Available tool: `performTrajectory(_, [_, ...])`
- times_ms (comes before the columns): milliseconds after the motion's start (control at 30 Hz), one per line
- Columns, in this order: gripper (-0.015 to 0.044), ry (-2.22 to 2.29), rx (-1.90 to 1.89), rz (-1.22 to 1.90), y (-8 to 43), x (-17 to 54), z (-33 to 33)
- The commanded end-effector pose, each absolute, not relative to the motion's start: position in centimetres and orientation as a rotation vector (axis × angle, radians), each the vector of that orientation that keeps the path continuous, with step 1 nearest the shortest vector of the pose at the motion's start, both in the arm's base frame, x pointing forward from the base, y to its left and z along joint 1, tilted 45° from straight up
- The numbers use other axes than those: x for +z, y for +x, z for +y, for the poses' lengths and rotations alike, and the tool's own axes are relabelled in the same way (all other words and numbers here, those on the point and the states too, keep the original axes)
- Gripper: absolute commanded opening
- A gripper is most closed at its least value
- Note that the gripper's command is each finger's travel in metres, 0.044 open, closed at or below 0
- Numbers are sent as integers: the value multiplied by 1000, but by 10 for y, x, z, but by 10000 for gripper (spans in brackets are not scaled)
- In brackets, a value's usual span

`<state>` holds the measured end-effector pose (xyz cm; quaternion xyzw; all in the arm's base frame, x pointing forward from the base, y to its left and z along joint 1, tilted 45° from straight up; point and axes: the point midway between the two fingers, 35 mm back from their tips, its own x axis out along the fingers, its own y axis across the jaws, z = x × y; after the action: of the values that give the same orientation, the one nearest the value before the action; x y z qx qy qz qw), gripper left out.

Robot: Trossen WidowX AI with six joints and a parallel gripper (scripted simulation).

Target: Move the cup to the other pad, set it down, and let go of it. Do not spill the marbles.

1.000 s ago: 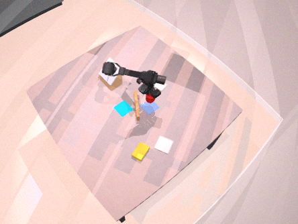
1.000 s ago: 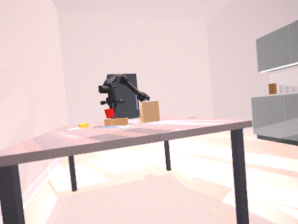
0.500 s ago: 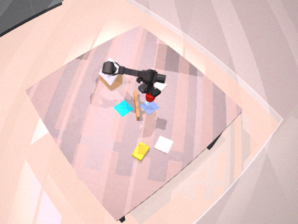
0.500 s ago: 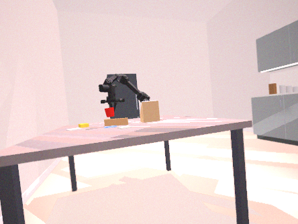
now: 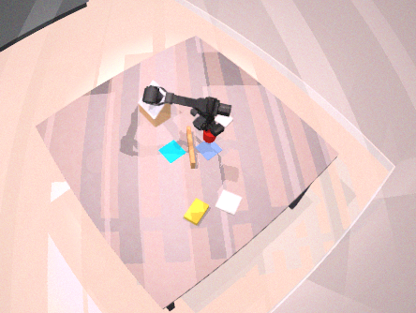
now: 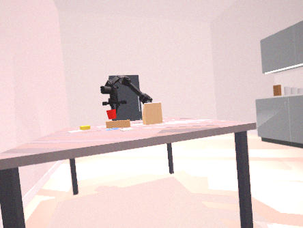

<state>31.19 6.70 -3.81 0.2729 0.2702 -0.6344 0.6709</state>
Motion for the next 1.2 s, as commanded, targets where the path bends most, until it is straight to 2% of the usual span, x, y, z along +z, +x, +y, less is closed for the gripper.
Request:
performTrajectory(0, [0, 615, -1428, 609, 309, -35, 64])
performTrajectory(1167, [0, 617, -1430, 609, 277, 3, 26])
